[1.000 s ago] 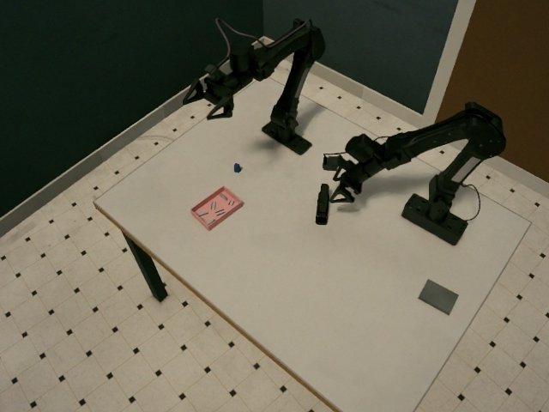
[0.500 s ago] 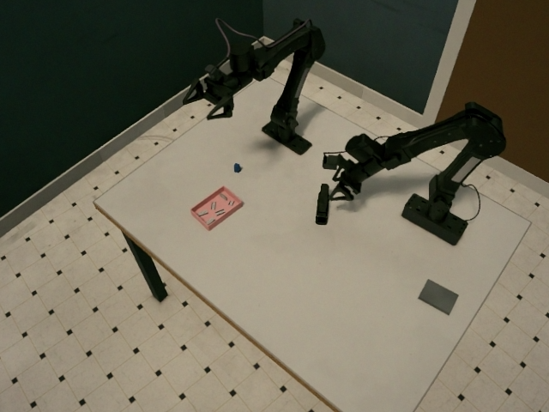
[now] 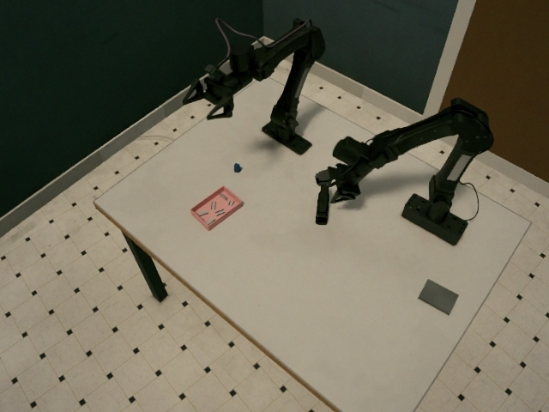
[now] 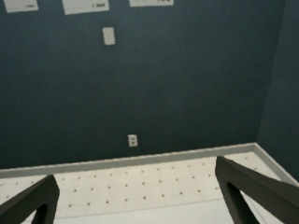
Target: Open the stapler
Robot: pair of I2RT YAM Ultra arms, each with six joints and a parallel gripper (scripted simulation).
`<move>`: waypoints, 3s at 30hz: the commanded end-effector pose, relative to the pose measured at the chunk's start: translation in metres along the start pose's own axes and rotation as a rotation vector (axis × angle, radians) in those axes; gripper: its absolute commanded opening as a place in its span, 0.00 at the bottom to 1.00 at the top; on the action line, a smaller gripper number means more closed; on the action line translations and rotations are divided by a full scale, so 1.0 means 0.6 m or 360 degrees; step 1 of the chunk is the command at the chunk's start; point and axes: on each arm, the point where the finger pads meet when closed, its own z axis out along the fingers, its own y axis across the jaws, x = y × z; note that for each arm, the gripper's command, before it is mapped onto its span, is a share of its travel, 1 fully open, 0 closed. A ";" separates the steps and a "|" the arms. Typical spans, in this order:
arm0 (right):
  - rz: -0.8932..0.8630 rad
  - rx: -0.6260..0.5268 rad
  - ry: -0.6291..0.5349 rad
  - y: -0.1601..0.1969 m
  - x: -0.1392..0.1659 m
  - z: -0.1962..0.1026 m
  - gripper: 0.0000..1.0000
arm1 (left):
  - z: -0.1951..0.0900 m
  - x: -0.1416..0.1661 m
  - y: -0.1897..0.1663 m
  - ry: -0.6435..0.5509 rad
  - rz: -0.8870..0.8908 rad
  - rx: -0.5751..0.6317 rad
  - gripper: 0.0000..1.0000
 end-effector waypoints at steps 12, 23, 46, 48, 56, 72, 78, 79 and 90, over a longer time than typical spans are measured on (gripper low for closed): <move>0.0012 0.0020 -0.0046 -0.004 -0.017 -0.007 1.00 | 0.009 -0.018 0.015 0.0322 -0.0988 -0.0229 0.62; 0.0012 0.0020 -0.0046 -0.004 -0.017 -0.007 1.00 | 0.024 -0.021 0.029 0.0489 -0.1651 -0.0512 0.62; 0.0012 0.0020 -0.0046 -0.004 -0.017 -0.007 1.00 | 0.043 -0.036 0.039 0.0519 -0.1961 -0.0660 0.62; 0.0012 0.0020 -0.0046 -0.004 -0.017 -0.007 1.00 | 0.051 -0.032 0.041 0.0526 -0.1960 -0.0669 0.62; 0.0012 0.0020 -0.0046 -0.004 -0.017 -0.007 1.00 | 0.070 -0.034 0.043 0.0505 -0.1963 -0.0643 0.62; 0.0012 0.0020 -0.0046 -0.004 -0.017 -0.007 1.00 | 0.103 -0.008 0.050 0.0521 -0.1960 -0.0663 0.62; 0.0012 0.0020 -0.0046 -0.004 -0.017 -0.007 1.00 | 0.110 -0.005 0.050 0.0517 -0.1961 -0.0658 0.62; 0.0012 0.0020 -0.0046 -0.004 -0.017 -0.007 1.00 | 0.112 -0.004 0.051 0.0517 -0.1961 -0.0658 0.62; 0.0012 0.0020 -0.0046 -0.004 -0.017 -0.007 1.00 | 0.139 0.012 0.055 0.0525 -0.1960 -0.0668 0.62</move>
